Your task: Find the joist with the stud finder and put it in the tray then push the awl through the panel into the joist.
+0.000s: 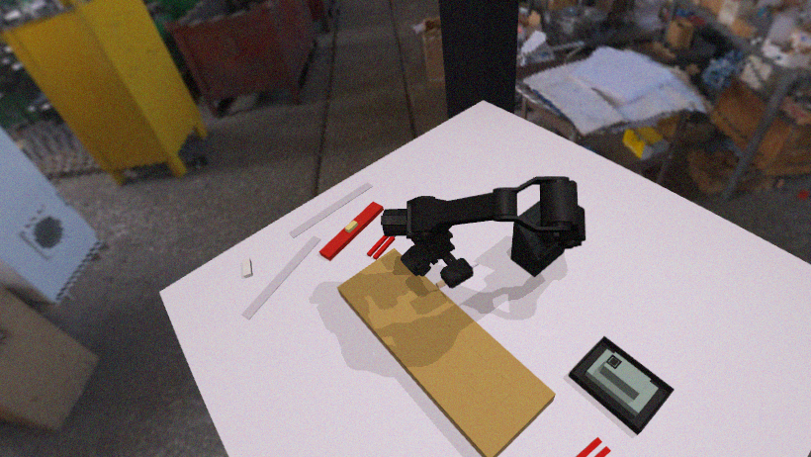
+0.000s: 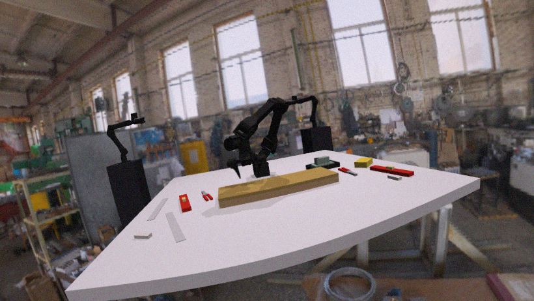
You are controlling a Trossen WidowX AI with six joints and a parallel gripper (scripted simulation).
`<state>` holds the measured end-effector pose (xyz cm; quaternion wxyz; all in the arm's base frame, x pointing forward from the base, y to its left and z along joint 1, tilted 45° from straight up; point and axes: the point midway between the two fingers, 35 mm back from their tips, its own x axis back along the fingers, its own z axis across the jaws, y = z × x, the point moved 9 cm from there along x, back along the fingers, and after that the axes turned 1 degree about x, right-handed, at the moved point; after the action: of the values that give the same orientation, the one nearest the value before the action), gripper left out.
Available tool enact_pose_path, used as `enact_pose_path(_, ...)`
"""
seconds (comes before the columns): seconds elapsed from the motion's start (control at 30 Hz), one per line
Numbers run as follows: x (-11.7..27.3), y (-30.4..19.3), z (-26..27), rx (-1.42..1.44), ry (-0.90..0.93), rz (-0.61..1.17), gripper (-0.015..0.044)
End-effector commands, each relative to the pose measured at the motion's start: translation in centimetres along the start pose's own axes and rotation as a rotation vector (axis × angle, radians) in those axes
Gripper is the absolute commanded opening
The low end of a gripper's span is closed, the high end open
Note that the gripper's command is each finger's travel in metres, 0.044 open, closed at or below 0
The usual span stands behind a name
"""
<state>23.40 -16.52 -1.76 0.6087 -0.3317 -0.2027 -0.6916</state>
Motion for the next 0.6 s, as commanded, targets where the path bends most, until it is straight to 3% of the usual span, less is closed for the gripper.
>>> enact_pose_path(0.0, 0.0, 0.0, -0.5, 0.0, -0.001, 0.002, 0.044)
enact_pose_path(0.57, -2.7, 0.3, -0.5, 0.0, -0.001, 0.002, 0.044)
